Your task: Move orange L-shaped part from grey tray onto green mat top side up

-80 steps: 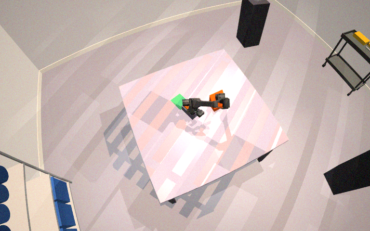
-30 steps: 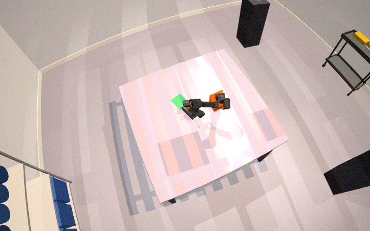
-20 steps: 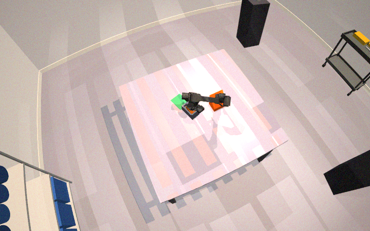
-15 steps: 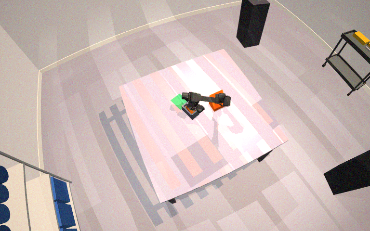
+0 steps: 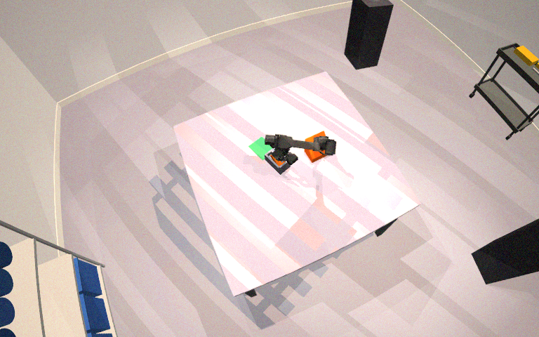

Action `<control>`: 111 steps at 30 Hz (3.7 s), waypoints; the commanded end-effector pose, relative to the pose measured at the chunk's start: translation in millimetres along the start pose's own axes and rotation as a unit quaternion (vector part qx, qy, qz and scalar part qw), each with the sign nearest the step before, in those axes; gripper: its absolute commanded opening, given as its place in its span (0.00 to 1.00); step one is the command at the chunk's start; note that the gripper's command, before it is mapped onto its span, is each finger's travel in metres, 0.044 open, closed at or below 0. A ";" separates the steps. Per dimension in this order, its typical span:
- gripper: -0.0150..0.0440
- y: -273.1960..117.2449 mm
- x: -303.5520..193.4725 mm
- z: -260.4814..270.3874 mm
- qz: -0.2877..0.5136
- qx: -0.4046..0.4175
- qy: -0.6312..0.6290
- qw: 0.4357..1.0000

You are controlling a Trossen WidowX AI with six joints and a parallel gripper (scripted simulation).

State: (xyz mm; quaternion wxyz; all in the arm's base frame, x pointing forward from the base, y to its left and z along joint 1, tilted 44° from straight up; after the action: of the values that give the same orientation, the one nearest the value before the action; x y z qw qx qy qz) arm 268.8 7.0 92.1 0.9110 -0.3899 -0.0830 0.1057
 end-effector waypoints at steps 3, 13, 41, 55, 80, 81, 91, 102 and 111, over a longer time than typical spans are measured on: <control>0.56 0.2 0.0 -0.1 0.000 0.000 0.001 1.000; 0.73 -1.5 6.7 -14.8 0.000 -0.001 0.171 0.985; 0.73 -0.5 23.9 -71.9 -0.001 -0.004 0.704 0.710; 0.73 32.4 24.1 -72.0 -0.001 -0.003 0.704 0.710; 0.73 73.0 23.8 -71.8 -0.001 -0.002 0.704 0.710; 0.73 74.3 23.7 -71.7 -0.001 -0.002 0.704 0.710; 0.48 71.3 24.3 -72.1 -0.003 -0.005 0.701 0.713; 0.26 71.3 24.3 -72.1 -0.003 -0.005 0.701 0.713; 0.25 67.7 24.3 -72.1 -0.003 -0.004 0.702 0.712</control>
State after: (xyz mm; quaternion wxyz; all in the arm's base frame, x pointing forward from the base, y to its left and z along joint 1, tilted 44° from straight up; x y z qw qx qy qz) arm 300.0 10.4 -6.8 0.7045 -0.3552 0.5803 -0.2020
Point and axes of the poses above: the point midway between the two fingers, 35 mm back from their tips, its own y axis out along the fingers, its own z axis across the jaws, x = y × z, the point moved 3 cm from there along -y, back along the fingers, and after that the axes turned 10 degrees about y, right-handed, at the moved point
